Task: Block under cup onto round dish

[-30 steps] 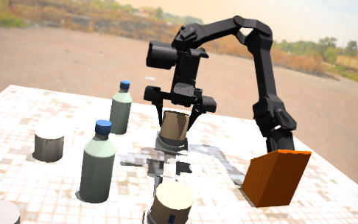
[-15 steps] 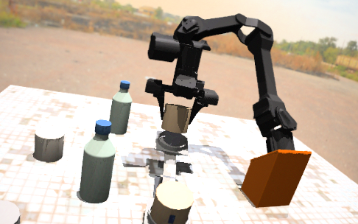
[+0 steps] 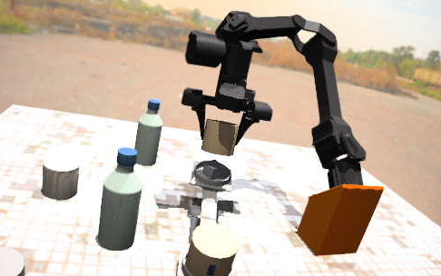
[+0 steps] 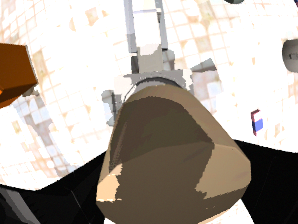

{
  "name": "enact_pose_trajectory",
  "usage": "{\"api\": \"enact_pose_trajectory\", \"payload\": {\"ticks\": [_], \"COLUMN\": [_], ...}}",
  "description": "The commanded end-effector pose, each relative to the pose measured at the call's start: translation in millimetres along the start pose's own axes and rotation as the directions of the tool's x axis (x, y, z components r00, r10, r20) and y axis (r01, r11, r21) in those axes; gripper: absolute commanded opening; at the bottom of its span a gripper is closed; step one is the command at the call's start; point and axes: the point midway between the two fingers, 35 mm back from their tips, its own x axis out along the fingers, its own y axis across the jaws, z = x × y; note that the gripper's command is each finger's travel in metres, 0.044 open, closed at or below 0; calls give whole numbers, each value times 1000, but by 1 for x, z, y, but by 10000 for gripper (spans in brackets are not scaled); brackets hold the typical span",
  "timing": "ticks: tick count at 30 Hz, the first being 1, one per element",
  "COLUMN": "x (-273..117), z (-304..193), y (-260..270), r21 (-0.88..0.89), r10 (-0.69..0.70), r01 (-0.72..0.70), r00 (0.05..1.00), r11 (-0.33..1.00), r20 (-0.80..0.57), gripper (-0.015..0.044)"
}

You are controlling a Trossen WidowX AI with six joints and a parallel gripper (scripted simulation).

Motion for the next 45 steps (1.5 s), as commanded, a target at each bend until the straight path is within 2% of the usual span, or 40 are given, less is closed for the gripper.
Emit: {"api": "enact_pose_trajectory", "payload": {"ticks": [1, 17, 45], "x": [-8, -28, -22], "z": [-2, -5, -3], "y": [-2, 3, 4], "r21": [10, 10, -1], "r10": [-16, -17, -2], "r01": [16, 17, 2], "r00": [1000, 1000, 1000], "r11": [1000, 1000, 1000], "r20": [1, -4, -6], "gripper": [0, 0, 0]}}
